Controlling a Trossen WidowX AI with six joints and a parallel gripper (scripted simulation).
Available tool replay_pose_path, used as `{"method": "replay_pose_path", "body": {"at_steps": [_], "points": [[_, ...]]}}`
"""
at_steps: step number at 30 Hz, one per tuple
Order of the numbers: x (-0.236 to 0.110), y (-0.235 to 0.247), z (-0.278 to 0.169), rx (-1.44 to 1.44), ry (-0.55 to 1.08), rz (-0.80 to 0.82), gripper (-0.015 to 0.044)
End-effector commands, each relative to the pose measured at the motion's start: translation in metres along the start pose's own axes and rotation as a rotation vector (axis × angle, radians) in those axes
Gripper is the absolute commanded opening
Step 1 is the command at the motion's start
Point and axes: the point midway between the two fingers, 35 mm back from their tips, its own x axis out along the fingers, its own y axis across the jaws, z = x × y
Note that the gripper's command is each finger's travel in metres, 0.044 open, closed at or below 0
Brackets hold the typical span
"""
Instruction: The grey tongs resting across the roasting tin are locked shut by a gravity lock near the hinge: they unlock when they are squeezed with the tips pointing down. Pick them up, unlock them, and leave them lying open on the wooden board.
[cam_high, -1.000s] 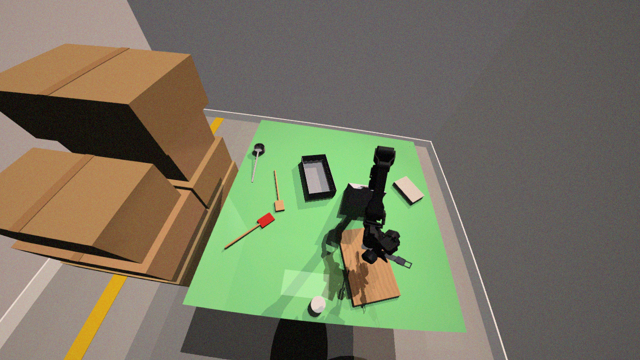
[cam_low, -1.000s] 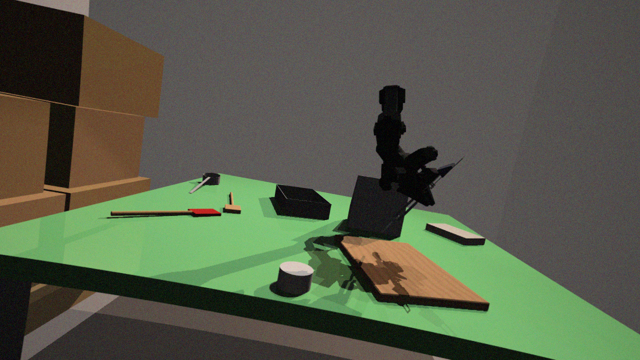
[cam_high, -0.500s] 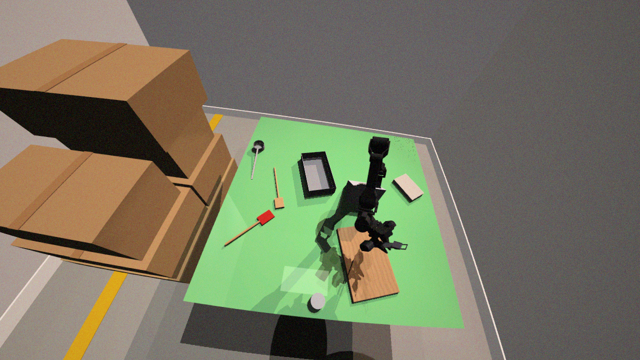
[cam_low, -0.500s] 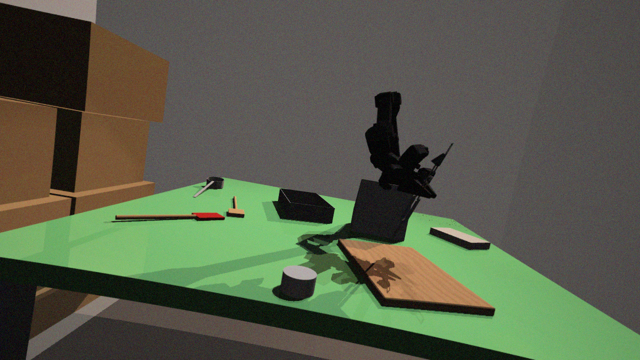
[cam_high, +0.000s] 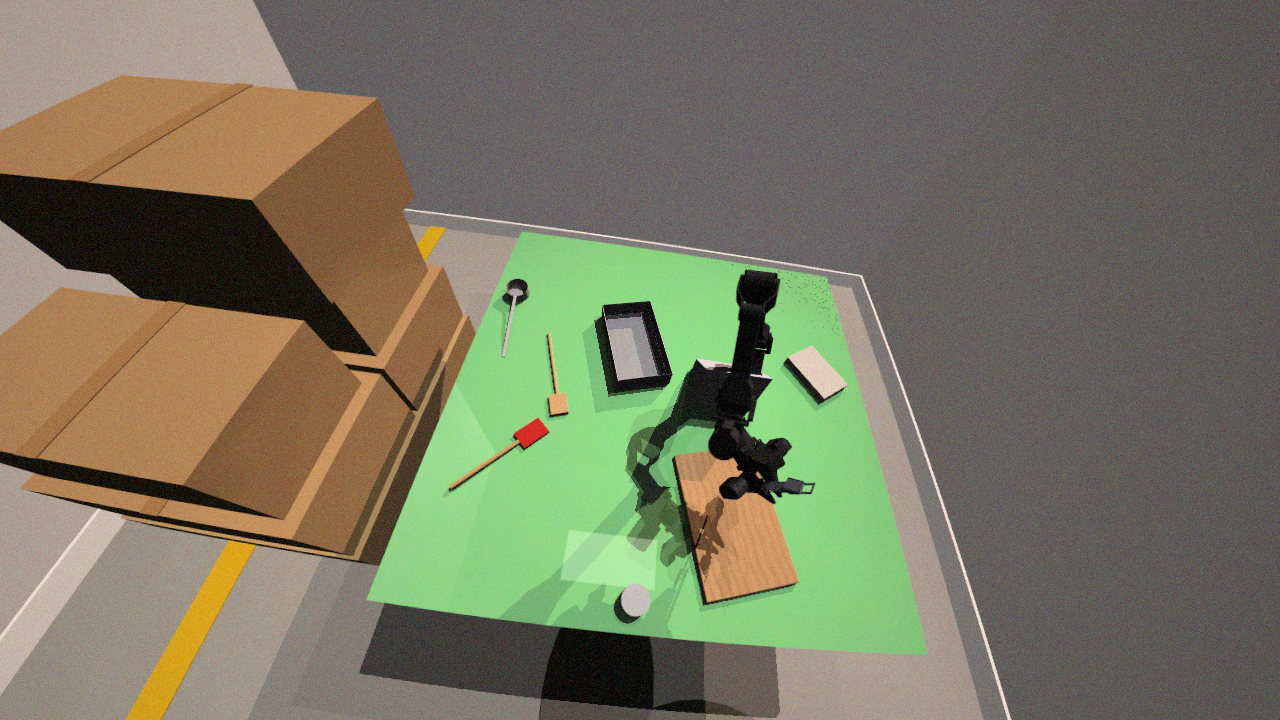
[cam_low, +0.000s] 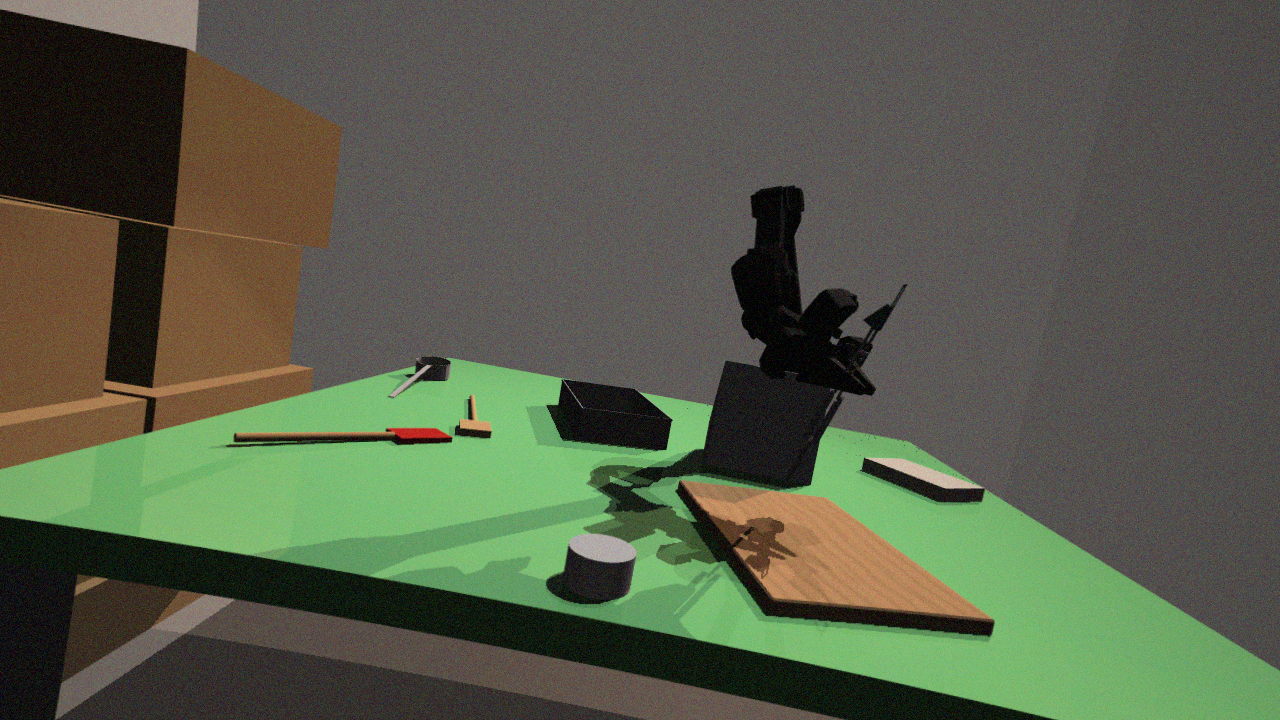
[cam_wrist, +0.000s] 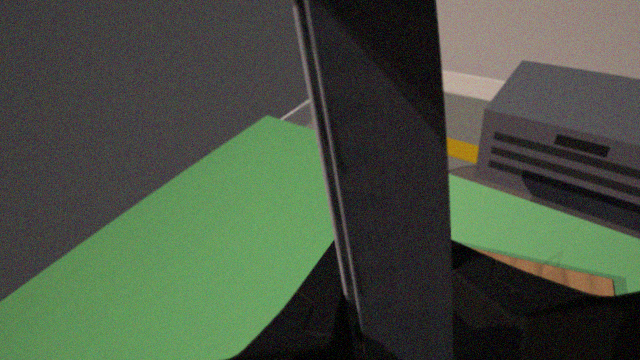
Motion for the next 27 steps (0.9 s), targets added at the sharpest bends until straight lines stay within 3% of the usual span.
{"method": "replay_pose_path", "body": {"at_steps": [1,21,27], "points": [[-0.0003,0.0001,0.0017,-0.009,-0.008,0.002,-0.0150],[0.0000,-0.0001,0.0016,-0.008,-0.006,0.002,-0.0150],[0.0079,-0.0044,-0.0001,0.008,0.060,0.007,-0.0150]]}}
